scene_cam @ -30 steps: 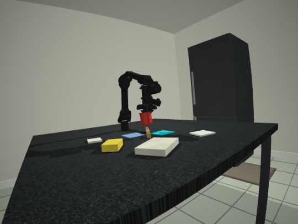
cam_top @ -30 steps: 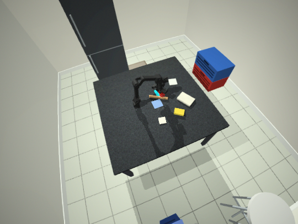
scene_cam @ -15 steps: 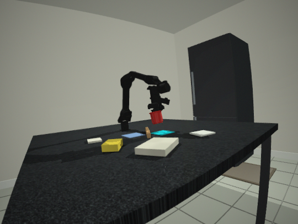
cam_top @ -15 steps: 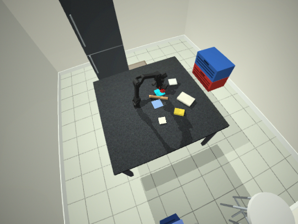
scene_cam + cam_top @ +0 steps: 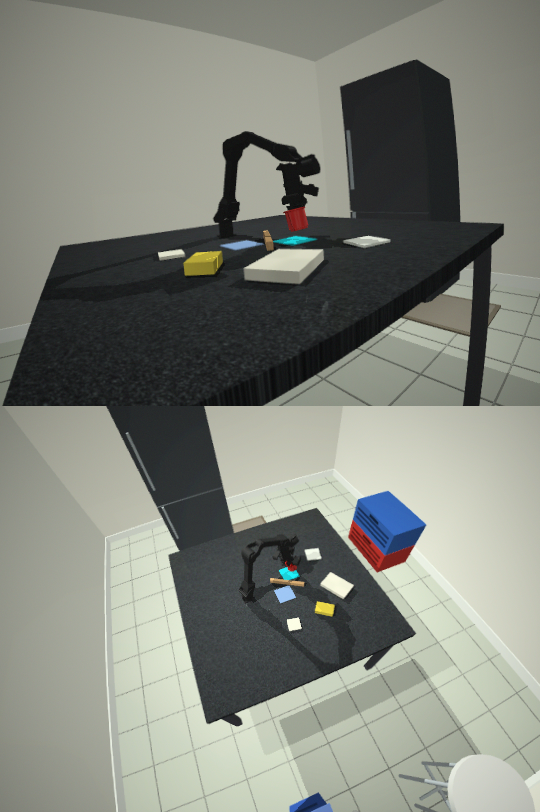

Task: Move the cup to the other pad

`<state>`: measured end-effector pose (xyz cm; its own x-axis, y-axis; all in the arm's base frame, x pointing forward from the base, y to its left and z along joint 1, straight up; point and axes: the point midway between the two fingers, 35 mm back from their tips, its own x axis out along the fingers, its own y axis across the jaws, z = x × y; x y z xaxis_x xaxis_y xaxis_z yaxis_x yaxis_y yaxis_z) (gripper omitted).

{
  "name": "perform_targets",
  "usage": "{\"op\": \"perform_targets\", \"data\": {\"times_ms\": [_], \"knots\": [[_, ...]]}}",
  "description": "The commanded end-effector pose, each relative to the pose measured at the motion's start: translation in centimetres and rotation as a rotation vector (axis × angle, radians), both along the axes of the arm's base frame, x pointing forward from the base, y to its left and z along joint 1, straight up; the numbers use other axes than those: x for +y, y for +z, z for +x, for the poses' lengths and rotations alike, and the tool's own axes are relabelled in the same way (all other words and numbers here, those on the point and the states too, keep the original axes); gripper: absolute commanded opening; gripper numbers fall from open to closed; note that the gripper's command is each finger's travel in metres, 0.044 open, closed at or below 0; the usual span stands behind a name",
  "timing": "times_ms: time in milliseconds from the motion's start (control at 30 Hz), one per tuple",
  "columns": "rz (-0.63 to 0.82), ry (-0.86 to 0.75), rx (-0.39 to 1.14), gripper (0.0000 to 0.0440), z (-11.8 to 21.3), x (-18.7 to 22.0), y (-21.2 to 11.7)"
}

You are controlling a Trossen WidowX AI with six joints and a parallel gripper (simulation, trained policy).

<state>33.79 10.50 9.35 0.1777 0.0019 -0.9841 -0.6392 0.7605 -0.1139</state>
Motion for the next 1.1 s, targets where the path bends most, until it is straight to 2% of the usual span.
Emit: {"op": "perform_targets", "data": {"times_ms": [0,200,400,467,600,800,1067], "knots": [[-0.012,-0.007,0.014,0.0000,-0.4,0.4,-1.5],[-0.024,-0.013,0.012,0.0017,-0.7,0.4,-3.2],[-0.018,-0.021,0.005,0.0054,-0.8,0.2,-3.9],[-0.008,-0.024,-0.007,0.0074,-0.6,0.2,-3.6],[0.021,-0.032,-0.041,0.0142,-0.1,0.4,-2.8],[0.051,-0.024,-0.082,0.0126,0.2,0.5,-1.6],[0.082,-0.016,-0.090,0.0160,-0.8,0.4,-0.2]]}}
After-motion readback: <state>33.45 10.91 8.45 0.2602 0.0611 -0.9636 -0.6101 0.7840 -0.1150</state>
